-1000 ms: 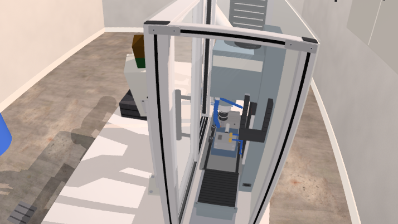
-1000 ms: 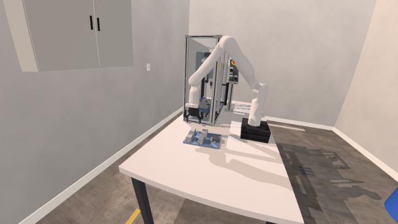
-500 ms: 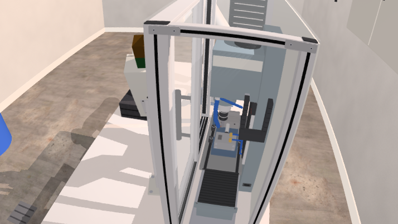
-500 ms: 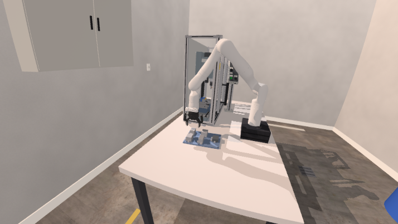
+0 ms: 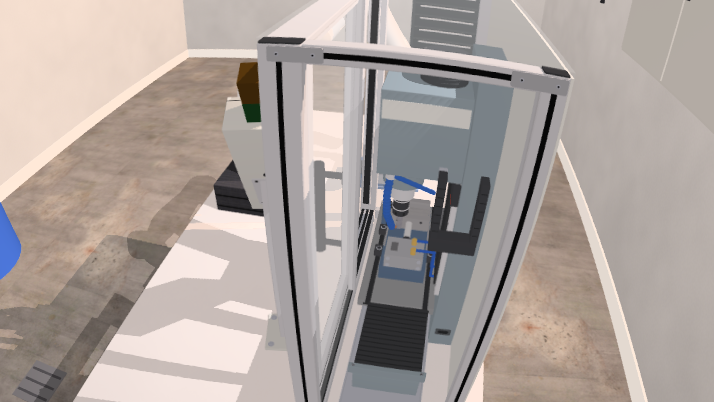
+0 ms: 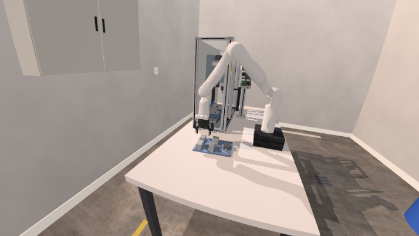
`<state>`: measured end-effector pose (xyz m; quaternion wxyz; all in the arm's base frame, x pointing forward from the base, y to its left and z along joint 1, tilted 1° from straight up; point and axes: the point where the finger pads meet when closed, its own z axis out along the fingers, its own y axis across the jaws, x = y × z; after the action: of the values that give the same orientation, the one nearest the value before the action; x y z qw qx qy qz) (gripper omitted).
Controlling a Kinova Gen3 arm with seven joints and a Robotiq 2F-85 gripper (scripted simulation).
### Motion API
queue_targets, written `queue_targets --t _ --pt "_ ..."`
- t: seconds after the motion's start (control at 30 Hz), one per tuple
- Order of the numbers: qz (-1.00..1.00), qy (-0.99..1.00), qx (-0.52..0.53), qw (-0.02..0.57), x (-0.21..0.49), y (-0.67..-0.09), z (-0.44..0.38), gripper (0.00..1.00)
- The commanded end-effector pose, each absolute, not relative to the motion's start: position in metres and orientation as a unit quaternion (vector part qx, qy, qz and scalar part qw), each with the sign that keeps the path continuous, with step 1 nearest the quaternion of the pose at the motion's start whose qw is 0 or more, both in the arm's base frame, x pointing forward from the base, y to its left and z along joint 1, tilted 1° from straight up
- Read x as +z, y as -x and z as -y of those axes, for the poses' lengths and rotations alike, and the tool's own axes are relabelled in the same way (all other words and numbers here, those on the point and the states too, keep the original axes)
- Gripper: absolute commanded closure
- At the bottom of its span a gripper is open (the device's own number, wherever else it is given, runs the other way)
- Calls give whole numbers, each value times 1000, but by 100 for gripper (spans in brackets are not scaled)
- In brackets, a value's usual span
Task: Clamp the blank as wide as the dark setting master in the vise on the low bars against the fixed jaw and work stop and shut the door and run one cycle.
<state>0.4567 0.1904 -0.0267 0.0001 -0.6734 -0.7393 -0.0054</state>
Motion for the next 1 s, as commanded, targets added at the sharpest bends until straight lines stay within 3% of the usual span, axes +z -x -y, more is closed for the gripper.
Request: queue_targets --t 0.0,0.97 --pt "739 673 -6 0 -26 -457 -191 0" --pt "739 673 -6 0 -36 -457 -191 0"
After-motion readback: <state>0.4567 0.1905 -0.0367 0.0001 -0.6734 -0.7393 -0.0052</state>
